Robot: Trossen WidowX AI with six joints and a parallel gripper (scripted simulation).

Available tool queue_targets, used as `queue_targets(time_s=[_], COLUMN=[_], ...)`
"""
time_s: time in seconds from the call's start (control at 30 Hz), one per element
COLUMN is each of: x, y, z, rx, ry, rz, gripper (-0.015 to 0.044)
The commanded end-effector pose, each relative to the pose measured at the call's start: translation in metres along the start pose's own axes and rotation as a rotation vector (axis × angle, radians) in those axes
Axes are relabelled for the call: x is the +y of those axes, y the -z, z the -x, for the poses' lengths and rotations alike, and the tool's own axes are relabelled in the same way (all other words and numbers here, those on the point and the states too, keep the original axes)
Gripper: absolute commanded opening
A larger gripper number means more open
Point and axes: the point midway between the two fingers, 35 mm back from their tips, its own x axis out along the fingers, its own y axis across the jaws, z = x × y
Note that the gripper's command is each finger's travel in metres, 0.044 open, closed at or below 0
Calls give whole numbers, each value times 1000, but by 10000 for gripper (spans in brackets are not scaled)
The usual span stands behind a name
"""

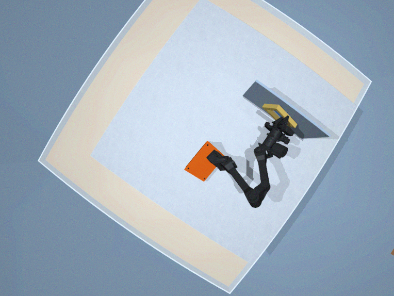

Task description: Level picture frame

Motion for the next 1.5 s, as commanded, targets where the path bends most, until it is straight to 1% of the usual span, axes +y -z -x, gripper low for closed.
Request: queue_targets(time_s=[0.0, 1.47], x=[4, -4], y=[4, 5], z=[0, 0], rx=[7, 2], ry=[-12, -6], rz=[-1, 1], gripper=[0, 0])
